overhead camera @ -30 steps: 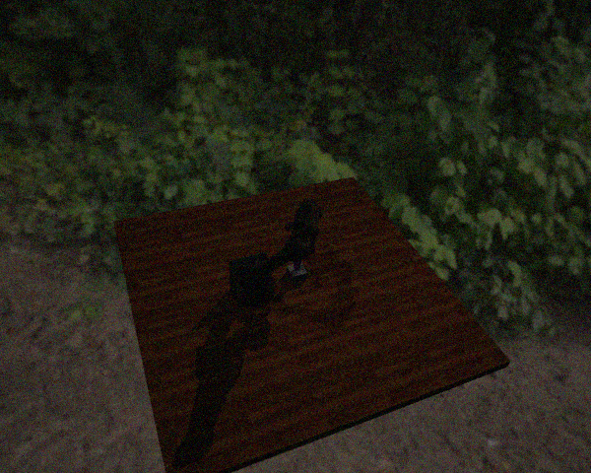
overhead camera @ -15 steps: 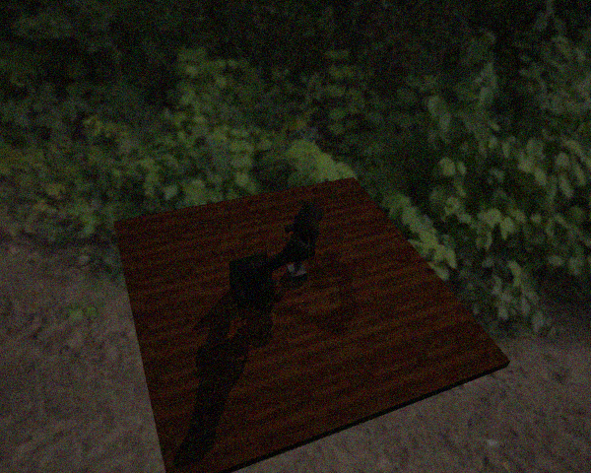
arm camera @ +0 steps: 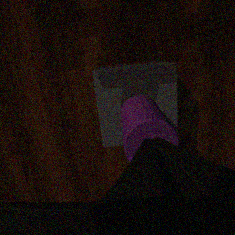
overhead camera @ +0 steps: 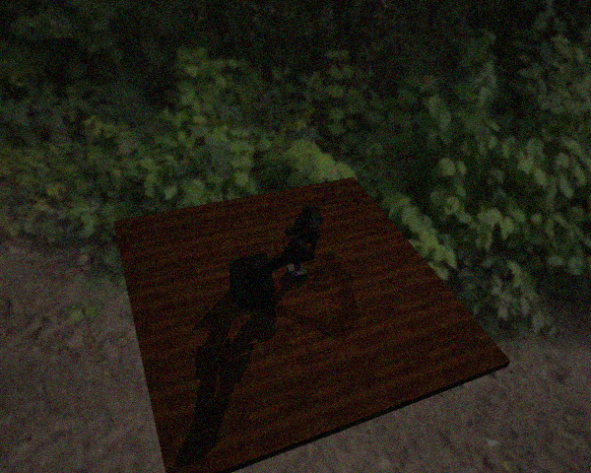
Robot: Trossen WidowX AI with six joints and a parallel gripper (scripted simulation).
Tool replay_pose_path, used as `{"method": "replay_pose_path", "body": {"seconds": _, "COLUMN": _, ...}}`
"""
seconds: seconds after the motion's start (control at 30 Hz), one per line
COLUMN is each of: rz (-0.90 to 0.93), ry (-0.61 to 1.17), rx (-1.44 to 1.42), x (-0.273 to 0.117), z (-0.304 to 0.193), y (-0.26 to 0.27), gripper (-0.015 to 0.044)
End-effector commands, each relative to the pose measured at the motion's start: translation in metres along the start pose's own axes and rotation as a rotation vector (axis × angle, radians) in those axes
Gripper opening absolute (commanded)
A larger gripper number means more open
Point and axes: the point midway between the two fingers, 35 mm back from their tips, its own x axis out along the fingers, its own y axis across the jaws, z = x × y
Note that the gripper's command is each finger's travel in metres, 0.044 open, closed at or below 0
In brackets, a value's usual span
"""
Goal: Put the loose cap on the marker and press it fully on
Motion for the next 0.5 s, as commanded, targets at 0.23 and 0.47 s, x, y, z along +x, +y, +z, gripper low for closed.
{"method": "replay_pose_path", "body": {"seconds": 0.23, "rz": 0.000, "ry": -0.003, "rx": 0.003, "x": 0.004, "z": 0.001, "y": 0.000, "gripper": 0.0000}}
{"method": "replay_pose_path", "body": {"seconds": 0.47, "rz": 0.004, "ry": -0.002, "rx": 0.000, "x": -0.063, "z": 0.004, "y": 0.003, "gripper": 0.0000}}
